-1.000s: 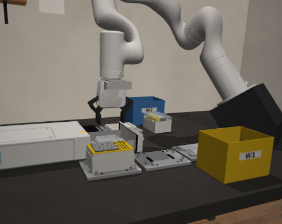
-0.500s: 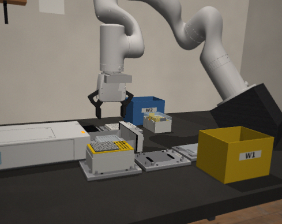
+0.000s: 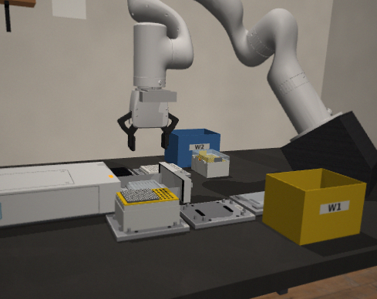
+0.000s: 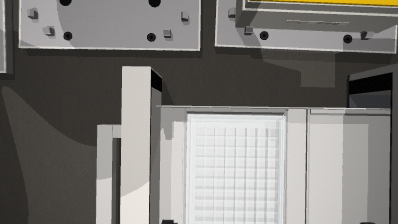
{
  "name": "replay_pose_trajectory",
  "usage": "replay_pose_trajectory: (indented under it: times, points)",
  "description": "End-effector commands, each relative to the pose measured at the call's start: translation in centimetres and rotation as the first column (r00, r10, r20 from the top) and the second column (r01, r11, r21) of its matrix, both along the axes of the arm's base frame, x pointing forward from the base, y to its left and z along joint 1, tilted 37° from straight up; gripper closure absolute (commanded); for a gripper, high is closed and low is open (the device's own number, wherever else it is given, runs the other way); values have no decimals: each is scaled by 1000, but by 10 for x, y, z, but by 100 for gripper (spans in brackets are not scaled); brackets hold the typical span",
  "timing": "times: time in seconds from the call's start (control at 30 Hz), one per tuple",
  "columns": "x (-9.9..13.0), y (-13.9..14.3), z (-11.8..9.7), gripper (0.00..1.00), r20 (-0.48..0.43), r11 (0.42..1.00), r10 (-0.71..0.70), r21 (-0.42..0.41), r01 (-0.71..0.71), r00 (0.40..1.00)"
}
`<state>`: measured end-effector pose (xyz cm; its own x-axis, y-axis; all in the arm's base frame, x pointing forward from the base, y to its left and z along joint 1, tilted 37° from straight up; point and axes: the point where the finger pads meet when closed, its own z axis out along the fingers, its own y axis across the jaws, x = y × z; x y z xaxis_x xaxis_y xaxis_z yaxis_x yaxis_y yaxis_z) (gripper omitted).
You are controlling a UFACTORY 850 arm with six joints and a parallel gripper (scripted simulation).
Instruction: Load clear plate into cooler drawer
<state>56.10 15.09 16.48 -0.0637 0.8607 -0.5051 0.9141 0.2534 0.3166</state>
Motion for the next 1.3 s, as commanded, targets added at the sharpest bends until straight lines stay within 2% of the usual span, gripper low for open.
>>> replay_pose_trajectory:
  times: [0.0,0.33,0.37,0.7,0.77,1.27]
  points:
    - [-3,4,7,0,1,1000,0,1,0,1000]
    - [-5,7,12,0,1,1000,0,1,0,1000]
    - [-10,5,10,100,1,1000,0,1,0,1000]
    - [-52,-11,-12,100,1,1000,0,1,0,1000]
    - [-52,-11,-12,100,1,1000,0,1,0,1000]
    - [-115,-35,-45,100,1,1000,0,1,0,1000]
